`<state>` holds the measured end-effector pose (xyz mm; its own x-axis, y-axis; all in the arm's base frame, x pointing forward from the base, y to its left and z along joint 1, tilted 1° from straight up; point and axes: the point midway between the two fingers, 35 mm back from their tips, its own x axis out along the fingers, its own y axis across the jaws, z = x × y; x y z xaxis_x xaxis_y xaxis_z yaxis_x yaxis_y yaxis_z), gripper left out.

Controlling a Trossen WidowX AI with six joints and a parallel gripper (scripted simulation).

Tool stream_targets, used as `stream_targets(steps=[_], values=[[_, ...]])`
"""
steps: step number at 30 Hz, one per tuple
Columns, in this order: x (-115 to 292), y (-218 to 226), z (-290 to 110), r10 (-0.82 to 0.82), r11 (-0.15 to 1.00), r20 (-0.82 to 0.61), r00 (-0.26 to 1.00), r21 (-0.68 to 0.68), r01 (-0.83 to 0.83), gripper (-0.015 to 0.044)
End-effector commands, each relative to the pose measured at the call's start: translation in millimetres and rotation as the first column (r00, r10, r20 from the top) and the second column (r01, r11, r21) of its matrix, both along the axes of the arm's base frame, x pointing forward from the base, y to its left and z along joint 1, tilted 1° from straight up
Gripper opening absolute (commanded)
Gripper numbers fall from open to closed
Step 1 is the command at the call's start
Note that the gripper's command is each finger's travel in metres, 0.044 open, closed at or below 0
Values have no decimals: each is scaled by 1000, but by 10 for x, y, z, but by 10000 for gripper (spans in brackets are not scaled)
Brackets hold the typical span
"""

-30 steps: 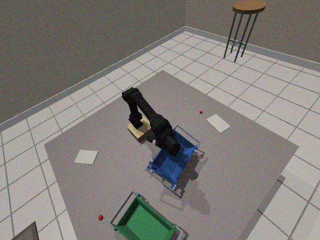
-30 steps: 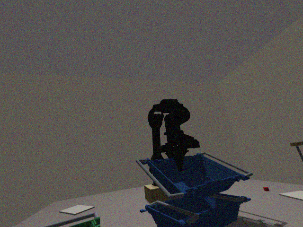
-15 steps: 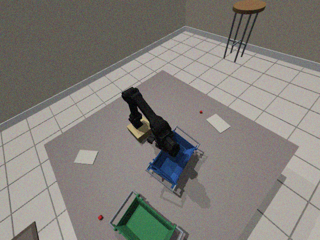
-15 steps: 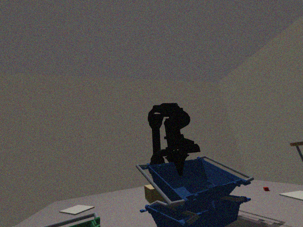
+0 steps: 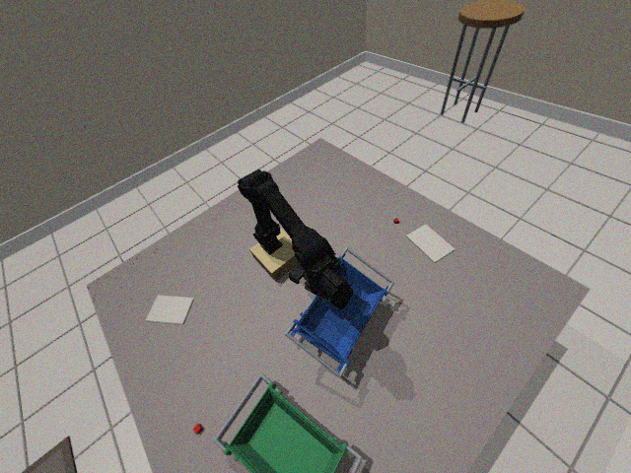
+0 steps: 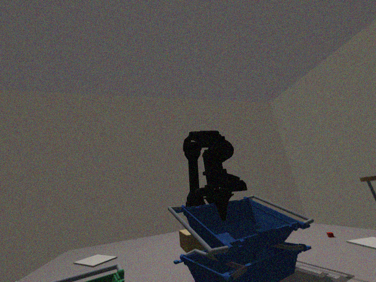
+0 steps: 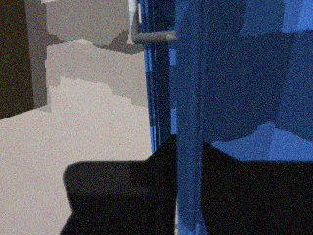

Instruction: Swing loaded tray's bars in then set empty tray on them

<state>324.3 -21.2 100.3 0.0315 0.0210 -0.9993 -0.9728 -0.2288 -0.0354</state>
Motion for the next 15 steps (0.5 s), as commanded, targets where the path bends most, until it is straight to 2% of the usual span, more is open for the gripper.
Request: stream_targets(steps=[1, 15], values=[[-43, -10, -38, 3, 1000, -13, 1000, -3, -3, 0], [-83, -17, -107, 3, 1000, -14, 1000, -3, -3, 0]])
